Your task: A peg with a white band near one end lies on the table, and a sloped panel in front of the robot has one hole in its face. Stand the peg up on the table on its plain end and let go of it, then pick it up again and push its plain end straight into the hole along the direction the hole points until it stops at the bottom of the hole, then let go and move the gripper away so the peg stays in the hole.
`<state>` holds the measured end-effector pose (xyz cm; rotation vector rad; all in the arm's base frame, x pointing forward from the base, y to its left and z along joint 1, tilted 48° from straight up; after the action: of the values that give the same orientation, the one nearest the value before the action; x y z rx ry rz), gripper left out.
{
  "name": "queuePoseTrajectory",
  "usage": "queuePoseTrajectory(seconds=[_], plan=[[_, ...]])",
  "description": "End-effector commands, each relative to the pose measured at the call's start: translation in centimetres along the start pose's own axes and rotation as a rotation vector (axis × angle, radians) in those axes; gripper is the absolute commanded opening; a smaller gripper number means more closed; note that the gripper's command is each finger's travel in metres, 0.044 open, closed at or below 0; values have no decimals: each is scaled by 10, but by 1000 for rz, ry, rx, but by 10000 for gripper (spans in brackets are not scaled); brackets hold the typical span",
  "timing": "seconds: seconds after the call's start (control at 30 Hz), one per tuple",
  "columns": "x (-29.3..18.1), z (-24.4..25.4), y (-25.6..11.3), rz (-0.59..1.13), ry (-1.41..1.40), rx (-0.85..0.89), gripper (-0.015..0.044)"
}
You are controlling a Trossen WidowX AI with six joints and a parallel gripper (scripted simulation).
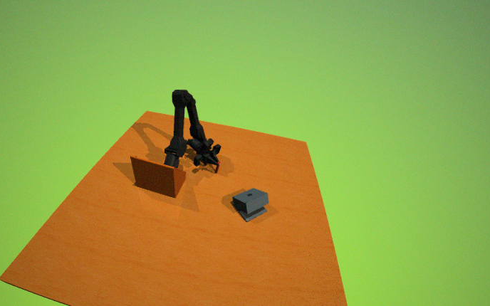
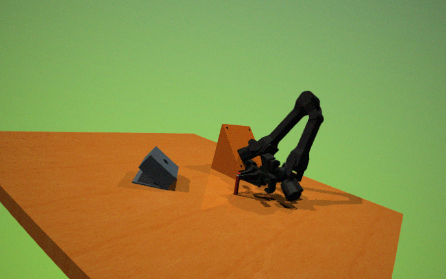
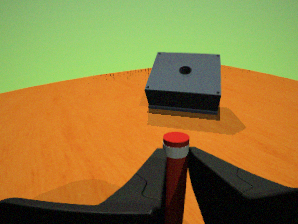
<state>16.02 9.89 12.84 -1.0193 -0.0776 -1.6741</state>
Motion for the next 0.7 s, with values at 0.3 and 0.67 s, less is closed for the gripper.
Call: queuePoseTrajectory(seconds=[0.3, 0.67], plan=[[-4, -1, -3, -15, 3, 4, 49], [-4, -2, -3, -34, 8, 9, 82]])
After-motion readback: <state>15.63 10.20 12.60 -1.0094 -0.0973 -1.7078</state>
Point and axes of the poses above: the point midway between the two fingers, 35 mm back from their tips, its own y axis out along the fingers, its own z axis across the jaws, x = y × z, the point moved 6 cm from there along -y, back along the fingers, and after that the axes turned 3 degrees about -y, right-handed, at the moved point
